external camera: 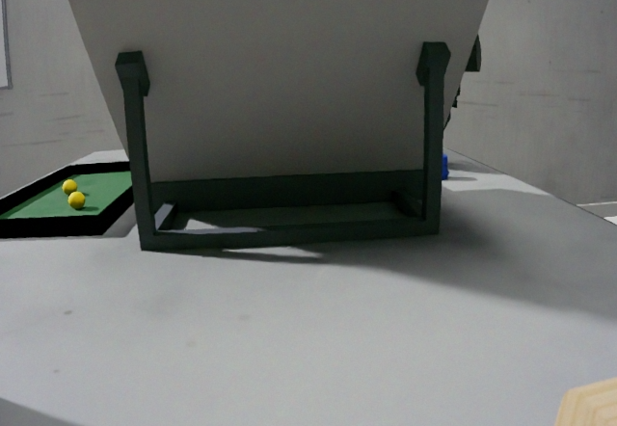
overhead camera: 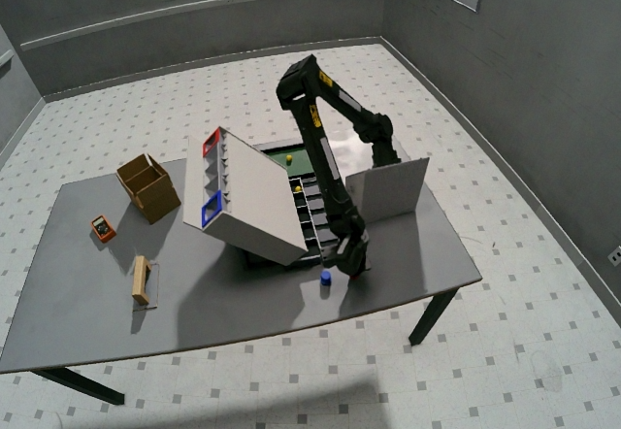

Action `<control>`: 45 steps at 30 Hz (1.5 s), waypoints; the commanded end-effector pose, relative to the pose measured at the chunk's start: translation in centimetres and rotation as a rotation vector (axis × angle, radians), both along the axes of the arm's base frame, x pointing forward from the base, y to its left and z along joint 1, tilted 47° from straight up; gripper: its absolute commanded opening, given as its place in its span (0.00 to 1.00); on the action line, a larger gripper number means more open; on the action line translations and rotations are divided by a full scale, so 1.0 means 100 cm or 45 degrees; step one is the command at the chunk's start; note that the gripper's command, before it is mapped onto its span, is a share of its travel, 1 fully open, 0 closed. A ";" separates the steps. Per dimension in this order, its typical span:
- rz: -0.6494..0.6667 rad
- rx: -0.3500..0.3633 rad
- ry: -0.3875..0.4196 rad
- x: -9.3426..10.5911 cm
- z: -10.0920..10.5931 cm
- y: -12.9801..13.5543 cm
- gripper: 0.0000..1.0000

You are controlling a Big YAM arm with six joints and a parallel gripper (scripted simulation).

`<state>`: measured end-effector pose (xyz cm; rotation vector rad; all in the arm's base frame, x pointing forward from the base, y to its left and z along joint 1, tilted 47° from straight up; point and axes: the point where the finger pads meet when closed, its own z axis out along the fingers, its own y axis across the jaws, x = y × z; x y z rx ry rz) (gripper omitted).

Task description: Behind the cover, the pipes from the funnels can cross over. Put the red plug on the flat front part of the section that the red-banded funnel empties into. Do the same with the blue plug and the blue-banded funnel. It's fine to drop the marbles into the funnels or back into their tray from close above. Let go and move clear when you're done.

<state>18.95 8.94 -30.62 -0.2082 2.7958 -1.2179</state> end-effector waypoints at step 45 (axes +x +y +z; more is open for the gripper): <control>0.014 0.062 -0.045 -0.005 0.079 0.109 0.00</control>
